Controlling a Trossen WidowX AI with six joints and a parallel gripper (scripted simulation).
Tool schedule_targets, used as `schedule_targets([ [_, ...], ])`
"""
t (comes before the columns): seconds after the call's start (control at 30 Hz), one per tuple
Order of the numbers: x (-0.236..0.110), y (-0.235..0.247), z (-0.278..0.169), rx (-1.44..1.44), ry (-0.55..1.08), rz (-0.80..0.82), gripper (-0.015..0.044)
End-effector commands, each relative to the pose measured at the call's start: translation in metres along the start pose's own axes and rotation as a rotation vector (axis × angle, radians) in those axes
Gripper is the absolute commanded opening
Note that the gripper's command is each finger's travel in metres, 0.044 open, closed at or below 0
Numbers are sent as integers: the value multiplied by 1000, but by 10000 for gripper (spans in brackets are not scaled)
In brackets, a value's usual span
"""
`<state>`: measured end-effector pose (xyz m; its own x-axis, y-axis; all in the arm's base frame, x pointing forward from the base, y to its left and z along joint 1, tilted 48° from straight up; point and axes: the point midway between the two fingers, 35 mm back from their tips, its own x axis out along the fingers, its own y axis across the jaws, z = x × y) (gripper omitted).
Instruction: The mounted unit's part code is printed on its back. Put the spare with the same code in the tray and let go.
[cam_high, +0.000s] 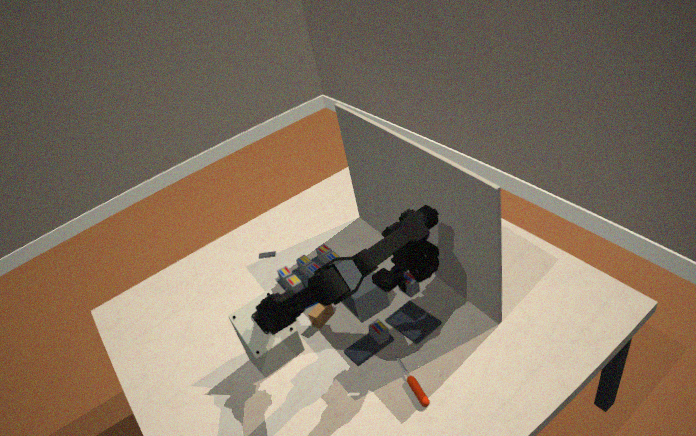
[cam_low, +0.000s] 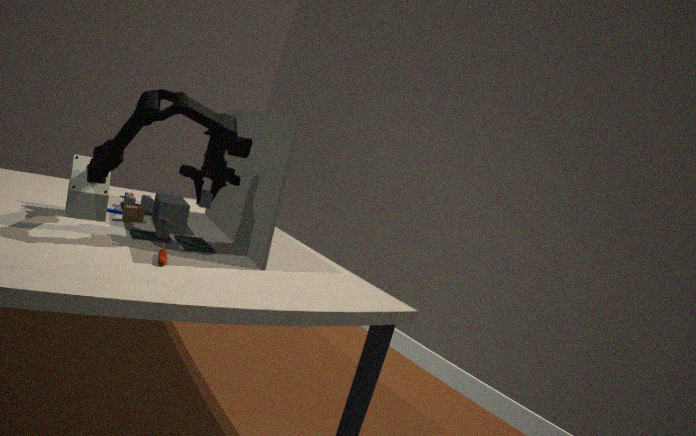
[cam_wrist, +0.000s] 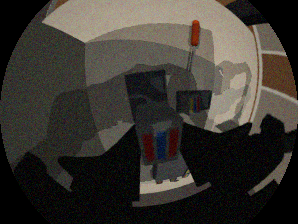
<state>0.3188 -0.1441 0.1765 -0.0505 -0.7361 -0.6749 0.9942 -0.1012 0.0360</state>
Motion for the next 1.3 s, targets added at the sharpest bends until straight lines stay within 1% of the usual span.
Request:
schedule_targets([
  [0.0, 4, 0, -2, -8, 5, 0, 0],
  [1.27, 41, 2, -2, -7, 6, 1, 0],
])
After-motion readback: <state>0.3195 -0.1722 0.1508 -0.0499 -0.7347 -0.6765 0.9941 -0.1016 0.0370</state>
